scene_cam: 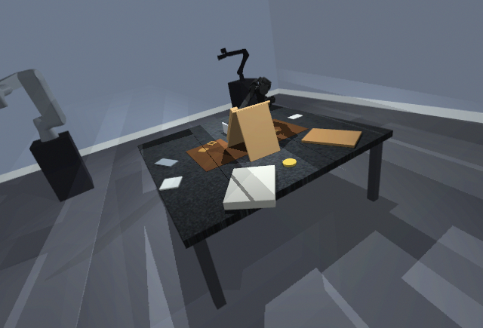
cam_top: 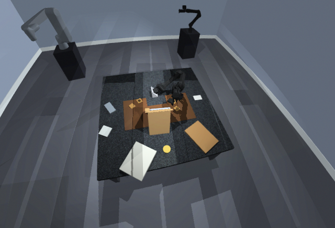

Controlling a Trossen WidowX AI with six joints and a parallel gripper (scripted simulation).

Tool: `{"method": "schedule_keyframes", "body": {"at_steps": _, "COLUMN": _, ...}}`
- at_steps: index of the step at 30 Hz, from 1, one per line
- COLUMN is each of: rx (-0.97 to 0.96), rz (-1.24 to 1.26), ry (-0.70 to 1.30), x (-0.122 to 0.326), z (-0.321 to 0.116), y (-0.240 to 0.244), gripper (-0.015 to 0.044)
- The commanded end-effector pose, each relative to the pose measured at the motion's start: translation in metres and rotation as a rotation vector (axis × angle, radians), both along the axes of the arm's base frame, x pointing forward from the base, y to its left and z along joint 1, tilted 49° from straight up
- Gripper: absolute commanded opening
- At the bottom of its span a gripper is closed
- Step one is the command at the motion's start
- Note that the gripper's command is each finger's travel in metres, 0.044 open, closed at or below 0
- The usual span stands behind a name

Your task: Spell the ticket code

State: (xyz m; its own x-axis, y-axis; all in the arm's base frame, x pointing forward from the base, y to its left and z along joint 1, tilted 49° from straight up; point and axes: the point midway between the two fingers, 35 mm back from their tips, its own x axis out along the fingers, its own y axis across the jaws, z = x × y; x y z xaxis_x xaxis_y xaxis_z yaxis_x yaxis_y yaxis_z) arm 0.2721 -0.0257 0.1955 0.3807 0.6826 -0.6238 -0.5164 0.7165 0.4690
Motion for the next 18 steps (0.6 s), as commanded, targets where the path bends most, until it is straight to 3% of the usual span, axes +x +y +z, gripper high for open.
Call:
{"method": "schedule_keyframes", "body": {"at_steps": 1, "rx": 0.088, "rz": -0.012, "ry": 0.335, "x": 0.01, "z": -0.01, "y": 0.069, "gripper": 0.034}}
{"method": "schedule_keyframes", "body": {"at_steps": 18, "rx": 0.091, "rz": -0.013, "ry": 0.361, "x": 0.008, "z": -0.009, "y": 0.081, "gripper": 0.034}}
